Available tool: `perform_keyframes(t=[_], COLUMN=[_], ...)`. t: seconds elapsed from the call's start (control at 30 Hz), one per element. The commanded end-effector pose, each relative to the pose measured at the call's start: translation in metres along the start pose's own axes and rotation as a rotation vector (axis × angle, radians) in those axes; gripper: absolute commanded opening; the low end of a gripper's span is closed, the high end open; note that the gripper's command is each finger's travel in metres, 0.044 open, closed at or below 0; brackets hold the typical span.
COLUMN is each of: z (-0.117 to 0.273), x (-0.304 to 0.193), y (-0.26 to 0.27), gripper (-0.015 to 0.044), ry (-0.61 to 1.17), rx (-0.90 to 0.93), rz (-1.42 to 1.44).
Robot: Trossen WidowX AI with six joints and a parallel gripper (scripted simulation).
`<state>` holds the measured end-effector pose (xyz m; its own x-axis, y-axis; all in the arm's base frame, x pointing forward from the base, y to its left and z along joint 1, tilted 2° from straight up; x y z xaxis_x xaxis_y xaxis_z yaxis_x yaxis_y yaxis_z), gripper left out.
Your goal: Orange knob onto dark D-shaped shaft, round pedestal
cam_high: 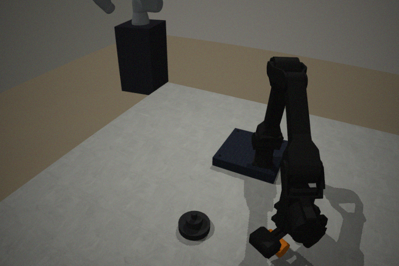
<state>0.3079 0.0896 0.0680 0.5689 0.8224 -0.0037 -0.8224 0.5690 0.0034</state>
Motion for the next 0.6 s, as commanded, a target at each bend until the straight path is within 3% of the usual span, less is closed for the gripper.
perform_keyframes(t=[0.0, 0.17, 0.4, 0.57], z=[-0.0079, -0.0133, -0.0133, -0.0133], x=[-0.0015, -0.0019, -0.0019, -0.0019], y=[0.0007, 0.0009, 0.0009, 0.0009], gripper=[0.0440, 0.0440, 0.0256, 0.0240], ry=[0.008, 0.008, 0.008, 0.008], rx=[0.002, 0.001, 0.001, 0.001], rz=[0.003, 0.003, 0.003, 0.003])
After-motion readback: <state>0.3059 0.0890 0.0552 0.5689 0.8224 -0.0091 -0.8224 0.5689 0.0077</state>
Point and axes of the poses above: the point midway between the two fingers, 35 mm back from their tips, its own z axis back along the fingers, its own y axis across the jaws, x = y × z, the point moved 5 cm from there along z, back along the fingers, and after that the axes turned 1 degree about z, right-handed, at the moved point
